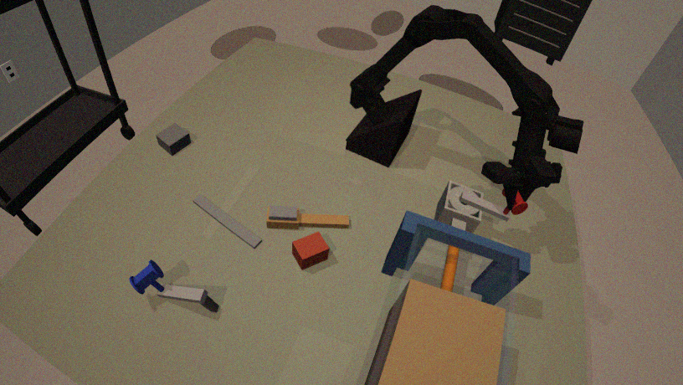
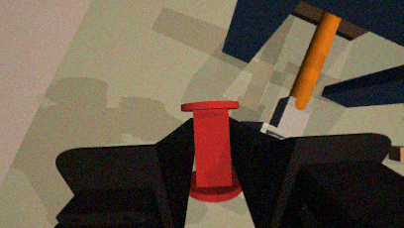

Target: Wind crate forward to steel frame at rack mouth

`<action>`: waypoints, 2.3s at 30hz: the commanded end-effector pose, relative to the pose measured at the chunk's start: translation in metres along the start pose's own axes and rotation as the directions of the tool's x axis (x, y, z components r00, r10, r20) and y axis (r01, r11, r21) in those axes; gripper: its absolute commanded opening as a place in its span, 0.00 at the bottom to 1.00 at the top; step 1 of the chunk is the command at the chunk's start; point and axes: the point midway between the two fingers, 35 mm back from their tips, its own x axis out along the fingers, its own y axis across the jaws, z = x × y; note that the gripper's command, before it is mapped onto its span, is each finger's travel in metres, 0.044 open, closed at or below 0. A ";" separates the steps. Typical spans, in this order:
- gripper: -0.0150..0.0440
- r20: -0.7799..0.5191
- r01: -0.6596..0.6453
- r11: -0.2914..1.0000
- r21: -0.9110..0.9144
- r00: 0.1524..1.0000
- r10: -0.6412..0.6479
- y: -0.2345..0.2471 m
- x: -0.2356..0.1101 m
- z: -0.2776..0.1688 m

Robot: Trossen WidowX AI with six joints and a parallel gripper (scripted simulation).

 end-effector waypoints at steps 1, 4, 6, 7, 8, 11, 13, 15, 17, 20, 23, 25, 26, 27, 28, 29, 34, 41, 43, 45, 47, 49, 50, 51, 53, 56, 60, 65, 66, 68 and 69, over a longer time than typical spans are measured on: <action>0.25 -0.020 -0.011 1.000 -0.012 1.000 0.011 0.006 -0.003 -0.012; 0.25 -0.020 -0.011 1.000 -0.012 1.000 0.011 0.007 -0.004 -0.014; 0.25 -0.020 -0.011 1.000 -0.012 1.000 0.011 0.008 -0.005 -0.016; 0.25 -0.020 -0.012 1.000 -0.012 1.000 0.011 0.008 -0.005 -0.017; 0.25 -0.020 -0.012 1.000 -0.012 1.000 0.011 0.009 -0.006 -0.017; 0.25 -0.020 -0.012 1.000 -0.012 1.000 0.012 0.010 -0.007 -0.020; 0.25 -0.021 -0.012 1.000 -0.013 1.000 0.012 0.011 -0.008 -0.023; 0.25 -0.021 -0.012 1.000 -0.013 1.000 0.012 0.011 -0.009 -0.024; 0.25 -0.021 -0.012 1.000 -0.013 1.000 0.012 0.012 -0.010 -0.027; 0.25 -0.021 -0.012 1.000 -0.013 1.000 0.012 0.012 -0.011 -0.028; 0.25 -0.021 -0.012 1.000 -0.013 1.000 0.012 0.013 -0.012 -0.031; 0.25 -0.021 -0.012 1.000 -0.013 1.000 0.012 0.013 -0.013 -0.033; 0.25 -0.021 -0.012 1.000 -0.013 1.000 0.012 0.013 -0.013 -0.034; 0.25 -0.022 -0.013 1.000 -0.013 1.000 0.012 0.013 -0.014 -0.035; 0.25 -0.022 -0.013 1.000 -0.013 1.000 0.012 0.013 -0.014 -0.036; 0.25 -0.022 -0.013 1.000 -0.013 1.000 0.012 0.014 -0.015 -0.037; 0.25 -0.022 -0.013 1.000 -0.014 1.000 0.012 0.014 -0.017 -0.041; 0.25 -0.023 -0.013 1.000 -0.014 1.000 0.013 0.014 -0.020 -0.048; 0.25 -0.023 -0.013 1.000 -0.014 1.000 0.013 0.014 -0.021 -0.050; 0.25 -0.023 -0.013 1.000 -0.014 1.000 0.013 0.014 -0.022 -0.052; 0.25 -0.023 -0.013 1.000 -0.014 1.000 0.013 0.014 -0.023 -0.054; 0.25 -0.023 -0.013 1.000 -0.014 1.000 0.013 0.014 -0.024 -0.056; 0.25 -0.023 -0.013 1.000 -0.014 1.000 0.013 0.014 -0.024 -0.056; 0.25 -0.023 -0.013 1.000 -0.014 1.000 0.013 0.014 -0.025 -0.057; 0.25 -0.024 -0.013 1.000 -0.015 1.000 0.013 0.014 -0.025 -0.059; 0.25 -0.024 -0.013 1.000 -0.015 1.000 0.013 0.013 -0.027 -0.062; 0.25 -0.024 -0.013 1.000 -0.015 1.000 0.013 0.012 -0.028 -0.066; 0.25 -0.024 -0.013 1.000 -0.015 1.000 0.013 0.011 -0.031 -0.070; 0.25 -0.025 -0.013 1.000 -0.015 1.000 0.013 0.011 -0.031 -0.071; 0.25 -0.025 -0.013 1.000 -0.015 1.000 0.013 0.010 -0.032 -0.073; 0.25 -0.025 -0.013 1.000 -0.015 1.000 0.013 0.010 -0.032 -0.074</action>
